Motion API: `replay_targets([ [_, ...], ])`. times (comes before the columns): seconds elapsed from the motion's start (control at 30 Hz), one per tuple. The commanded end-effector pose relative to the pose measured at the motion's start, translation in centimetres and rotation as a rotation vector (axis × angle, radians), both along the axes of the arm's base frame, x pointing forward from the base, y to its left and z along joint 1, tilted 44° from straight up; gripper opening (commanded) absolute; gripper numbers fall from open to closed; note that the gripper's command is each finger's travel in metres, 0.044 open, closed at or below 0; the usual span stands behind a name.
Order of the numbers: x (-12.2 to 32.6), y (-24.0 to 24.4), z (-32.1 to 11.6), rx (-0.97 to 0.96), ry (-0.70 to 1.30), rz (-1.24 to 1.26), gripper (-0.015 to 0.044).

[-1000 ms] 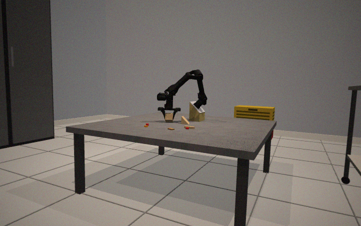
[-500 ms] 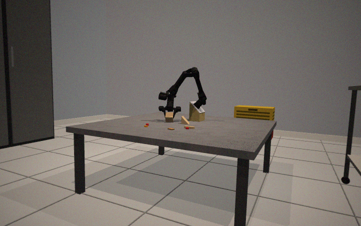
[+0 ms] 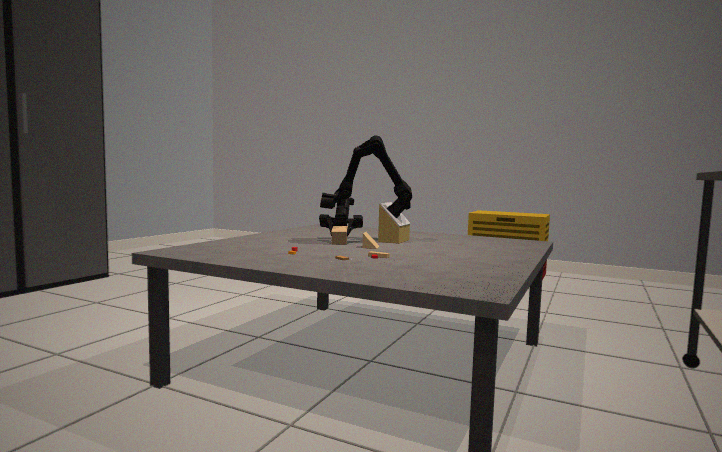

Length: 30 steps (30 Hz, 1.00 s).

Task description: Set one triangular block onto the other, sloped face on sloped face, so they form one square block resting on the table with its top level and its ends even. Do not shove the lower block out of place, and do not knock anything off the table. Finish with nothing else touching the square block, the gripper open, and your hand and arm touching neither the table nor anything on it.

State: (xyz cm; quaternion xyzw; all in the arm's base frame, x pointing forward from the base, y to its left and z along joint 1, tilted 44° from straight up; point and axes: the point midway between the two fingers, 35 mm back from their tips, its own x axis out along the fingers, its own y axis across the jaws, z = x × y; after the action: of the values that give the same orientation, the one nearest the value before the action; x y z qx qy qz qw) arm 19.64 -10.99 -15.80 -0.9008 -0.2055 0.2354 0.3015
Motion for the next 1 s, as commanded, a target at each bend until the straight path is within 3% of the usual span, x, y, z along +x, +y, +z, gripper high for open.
replay_targets([
  [0.0,0.1,0.0,0.0,-0.005,0.014,0.014,0.0053],
  [0.5,0.1,0.0,0.0,-0.005,0.014,0.014,0.0440],
  [0.97,0.0,-1.3,1.0,-0.008,0.017,0.012,0.0440],
])
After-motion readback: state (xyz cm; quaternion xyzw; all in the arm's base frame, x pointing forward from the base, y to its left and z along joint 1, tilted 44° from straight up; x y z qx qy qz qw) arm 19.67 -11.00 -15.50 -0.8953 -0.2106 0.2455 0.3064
